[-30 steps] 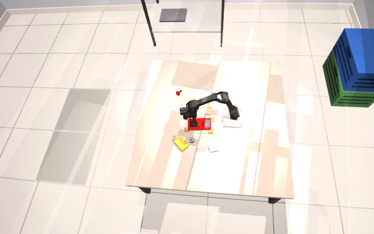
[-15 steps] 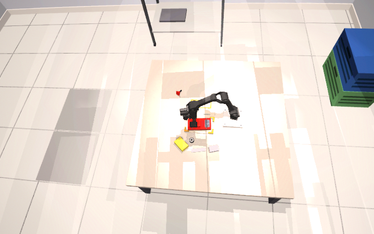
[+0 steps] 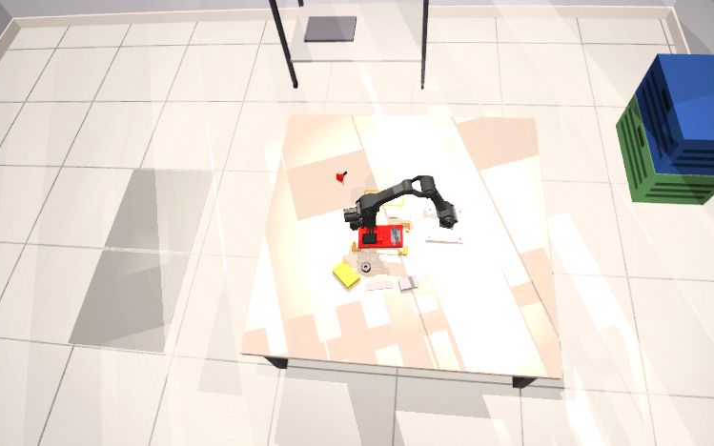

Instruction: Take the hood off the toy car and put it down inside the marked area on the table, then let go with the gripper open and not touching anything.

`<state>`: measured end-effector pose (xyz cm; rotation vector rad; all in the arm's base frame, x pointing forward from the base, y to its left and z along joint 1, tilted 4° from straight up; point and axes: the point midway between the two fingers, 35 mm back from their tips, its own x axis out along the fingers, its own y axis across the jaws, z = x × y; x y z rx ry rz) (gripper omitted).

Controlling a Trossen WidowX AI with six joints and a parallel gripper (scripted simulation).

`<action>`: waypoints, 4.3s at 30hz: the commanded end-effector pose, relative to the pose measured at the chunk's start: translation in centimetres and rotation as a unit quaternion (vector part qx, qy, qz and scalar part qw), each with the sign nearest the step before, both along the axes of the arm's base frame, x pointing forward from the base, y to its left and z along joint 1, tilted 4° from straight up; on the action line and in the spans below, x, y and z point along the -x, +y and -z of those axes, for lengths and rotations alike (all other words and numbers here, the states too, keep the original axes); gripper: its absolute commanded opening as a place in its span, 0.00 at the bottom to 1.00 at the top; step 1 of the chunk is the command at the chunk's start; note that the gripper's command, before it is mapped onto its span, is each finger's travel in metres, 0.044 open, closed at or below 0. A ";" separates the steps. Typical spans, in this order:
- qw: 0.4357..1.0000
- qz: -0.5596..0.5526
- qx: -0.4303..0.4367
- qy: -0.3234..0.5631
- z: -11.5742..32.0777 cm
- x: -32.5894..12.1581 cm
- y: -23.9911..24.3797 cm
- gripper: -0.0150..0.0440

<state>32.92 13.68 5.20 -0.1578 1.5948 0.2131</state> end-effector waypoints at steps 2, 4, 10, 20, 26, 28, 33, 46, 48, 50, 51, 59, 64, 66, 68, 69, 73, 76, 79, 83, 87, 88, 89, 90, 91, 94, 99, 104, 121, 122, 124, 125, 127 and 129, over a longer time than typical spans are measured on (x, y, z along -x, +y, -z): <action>1.000 0.002 -0.001 0.003 0.6 0.2 0.0 1.00; 1.000 0.002 -0.001 0.003 0.7 0.2 0.0 1.00; 1.000 0.002 -0.001 0.003 0.8 0.2 0.0 1.00; 1.000 0.002 -0.001 0.003 1.3 0.2 0.1 1.00; 1.000 0.002 -0.001 0.003 1.6 0.2 0.1 1.00; 1.000 0.002 -0.001 0.003 1.7 0.2 0.1 1.00; 1.000 0.002 -0.001 0.003 2.0 0.2 0.1 1.00; 1.000 0.002 -0.001 0.003 2.6 0.3 0.1 1.00; 1.000 0.000 0.000 0.001 2.4 0.2 0.0 0.91; 1.000 0.000 0.000 0.001 2.4 0.2 0.0 0.82; 1.000 0.000 0.000 0.001 2.4 0.2 0.0 0.81; 1.000 0.000 0.000 0.001 2.4 0.2 0.0 0.72; 1.000 0.000 0.000 0.001 2.2 0.1 0.0 0.50; 1.000 0.000 0.000 0.001 2.1 0.1 0.0 0.41; 1.000 0.000 0.000 0.001 1.9 0.1 0.0 0.32; 1.000 0.000 0.000 0.001 1.9 0.1 0.0 0.28; 1.000 0.000 0.000 0.001 1.6 0.1 0.0 0.25; 1.000 0.000 0.000 0.001 1.4 0.1 0.0 0.25; 1.000 0.000 0.000 0.001 1.2 0.1 0.0 0.25; 1.000 0.000 0.000 0.001 0.9 0.1 0.0 0.25; 1.000 0.000 0.000 0.001 0.7 0.1 0.0 0.25; 1.000 0.000 0.000 0.001 0.6 0.1 0.0 0.25; 1.000 0.000 0.000 0.001 0.5 0.1 0.0 0.25; 1.000 0.000 0.000 0.001 0.5 0.1 0.0 0.25; 1.000 0.000 0.000 0.001 0.4 0.1 0.0 0.25; 1.000 0.000 0.000 0.001 0.2 0.1 0.0 0.25; 1.000 0.000 0.000 0.001 -0.1 0.1 0.0 0.25; 1.000 0.000 0.000 0.001 -0.4 0.0 0.0 0.25; 1.000 0.003 0.001 0.002 -4.0 -0.4 -0.9 0.25; 1.000 0.003 0.001 0.002 -4.1 -0.5 -1.5 0.25; 1.000 0.003 0.001 0.001 -4.1 -0.8 -2.6 0.25; 1.000 0.003 0.002 0.001 -4.1 -0.9 -3.1 0.25; 1.000 0.002 0.002 0.001 -4.1 -1.2 -4.2 0.25; 1.000 0.002 0.003 0.001 -4.1 -1.4 -5.3 0.25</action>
